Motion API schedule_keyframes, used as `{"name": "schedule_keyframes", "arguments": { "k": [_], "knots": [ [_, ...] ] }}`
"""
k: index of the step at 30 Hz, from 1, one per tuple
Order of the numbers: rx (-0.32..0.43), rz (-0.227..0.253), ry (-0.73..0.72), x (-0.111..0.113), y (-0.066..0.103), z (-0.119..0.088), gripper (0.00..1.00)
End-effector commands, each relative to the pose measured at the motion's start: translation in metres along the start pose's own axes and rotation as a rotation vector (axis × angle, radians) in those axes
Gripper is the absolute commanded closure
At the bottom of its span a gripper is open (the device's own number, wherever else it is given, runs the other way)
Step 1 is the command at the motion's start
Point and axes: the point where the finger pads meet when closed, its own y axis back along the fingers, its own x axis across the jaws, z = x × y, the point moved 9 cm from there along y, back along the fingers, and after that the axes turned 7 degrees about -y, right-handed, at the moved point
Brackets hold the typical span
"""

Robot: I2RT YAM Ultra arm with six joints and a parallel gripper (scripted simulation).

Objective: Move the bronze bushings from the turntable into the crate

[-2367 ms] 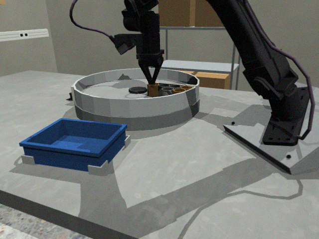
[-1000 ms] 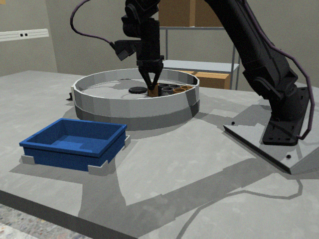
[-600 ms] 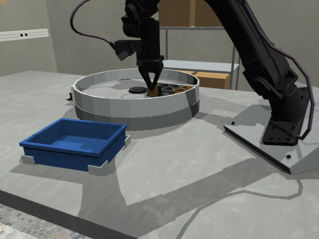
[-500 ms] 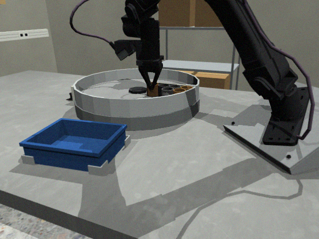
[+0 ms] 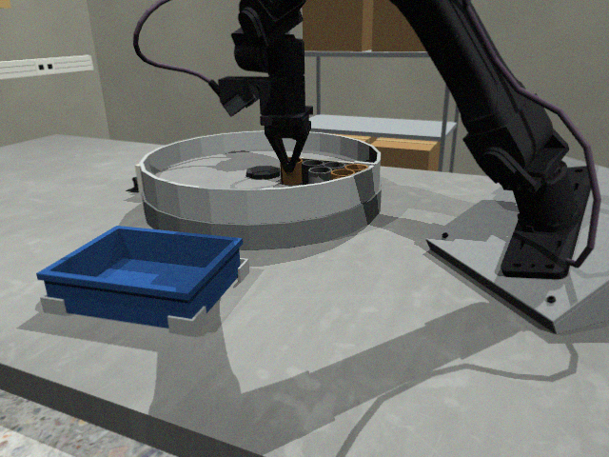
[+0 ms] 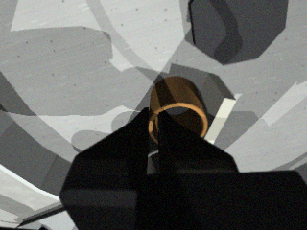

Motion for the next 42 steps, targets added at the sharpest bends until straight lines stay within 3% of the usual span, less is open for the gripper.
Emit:
{"name": "schedule_keyframes", "arguments": {
  "k": [1,28,42],
  "knots": [
    [-0.020,-0.031,-0.009,-0.006,0.008,0.000,1.00],
    [-0.020,-0.031,-0.008,-0.005,0.009,0.000,1.00],
    [-0.040,-0.029,0.010,-0.001,0.054,0.003,1.00]
  ]
}}
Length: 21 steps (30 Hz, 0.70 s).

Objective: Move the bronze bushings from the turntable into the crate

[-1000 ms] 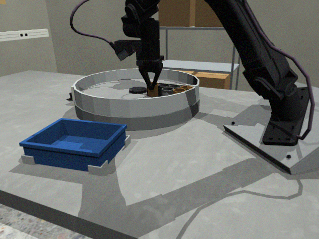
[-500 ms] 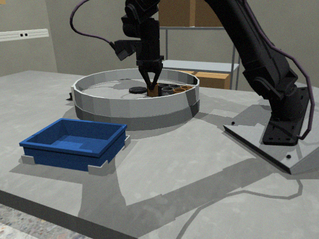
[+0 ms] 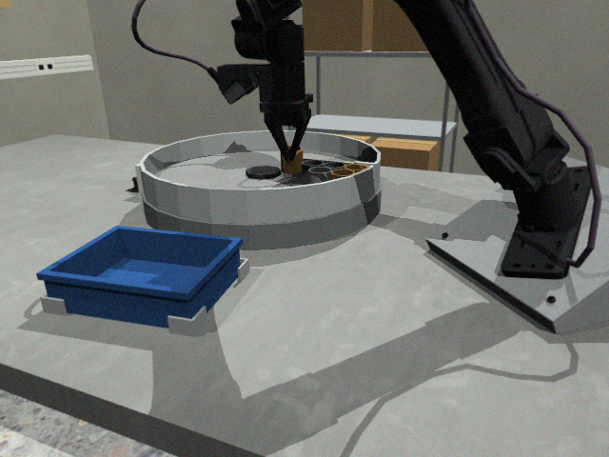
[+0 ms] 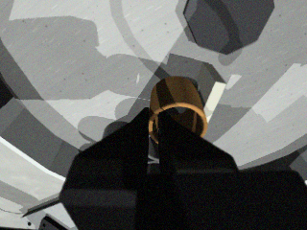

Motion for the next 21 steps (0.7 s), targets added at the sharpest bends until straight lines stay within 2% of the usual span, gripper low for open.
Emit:
{"name": "schedule_keyframes", "arguments": {
  "k": [1,7,21],
  "knots": [
    [-0.049,-0.029,0.011,0.000,0.039,0.003,1.00],
    [-0.044,-0.030,0.009,-0.001,0.061,0.001,1.00],
    [-0.037,-0.021,0.001,-0.003,0.063,0.001,1.00]
  ]
}}
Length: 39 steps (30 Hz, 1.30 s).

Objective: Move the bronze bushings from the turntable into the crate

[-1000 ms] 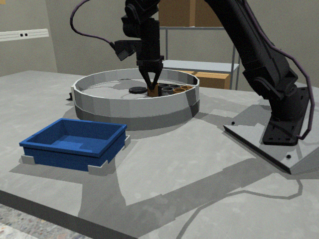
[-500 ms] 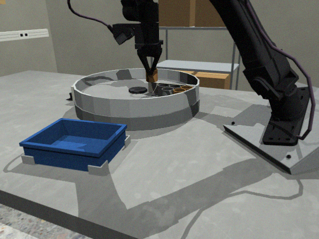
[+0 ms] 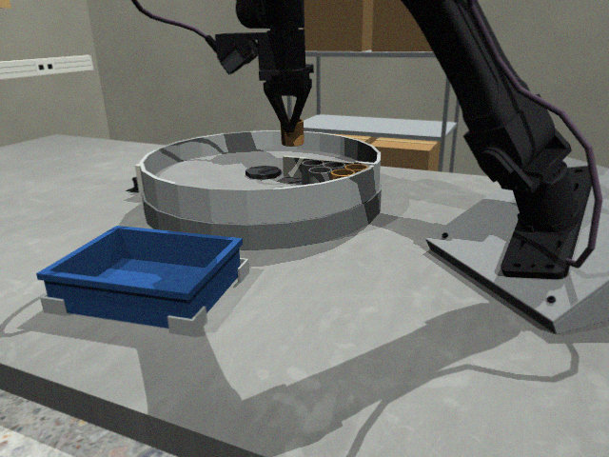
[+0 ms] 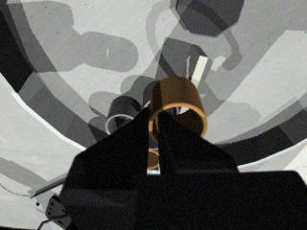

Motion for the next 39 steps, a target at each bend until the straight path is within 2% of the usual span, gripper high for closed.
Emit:
{"name": "schedule_keyframes", "arguments": {
  "k": [1,31,34,39],
  "knots": [
    [-0.042,-0.019,0.003,-0.002,0.017,0.003,1.00],
    [-0.048,-0.023,0.005,-0.002,0.017,0.004,1.00],
    [-0.059,-0.032,0.003,0.002,0.021,0.004,1.00],
    [-0.054,-0.033,0.022,0.015,0.019,0.009,1.00]
  ]
}}
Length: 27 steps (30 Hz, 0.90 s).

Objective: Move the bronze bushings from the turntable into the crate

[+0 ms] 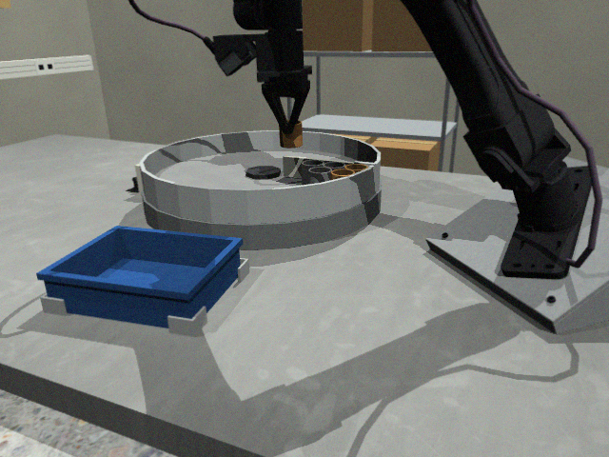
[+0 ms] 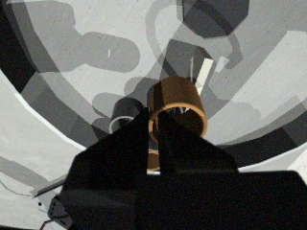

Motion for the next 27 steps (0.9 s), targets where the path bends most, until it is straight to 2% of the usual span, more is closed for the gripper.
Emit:
{"name": "schedule_keyframes", "arguments": {
  "k": [1,3,5,9,15,20,22,25,27],
  "knots": [
    [-0.060,-0.039,0.023,0.014,0.021,0.008,1.00],
    [-0.039,-0.027,0.011,0.020,0.014,0.004,1.00],
    [-0.039,-0.027,0.011,0.020,0.014,0.004,1.00],
    [-0.027,-0.023,0.006,0.039,0.012,0.006,1.00],
    [-0.058,-0.032,0.018,0.082,0.022,0.020,1.00],
    [-0.054,-0.025,0.014,0.124,0.023,0.027,1.00],
    [-0.054,-0.025,0.014,0.124,0.023,0.027,1.00],
    [-0.056,-0.021,0.014,0.151,0.024,0.032,1.00],
    [-0.036,-0.017,0.006,0.166,0.018,0.038,1.00]
  ]
}}
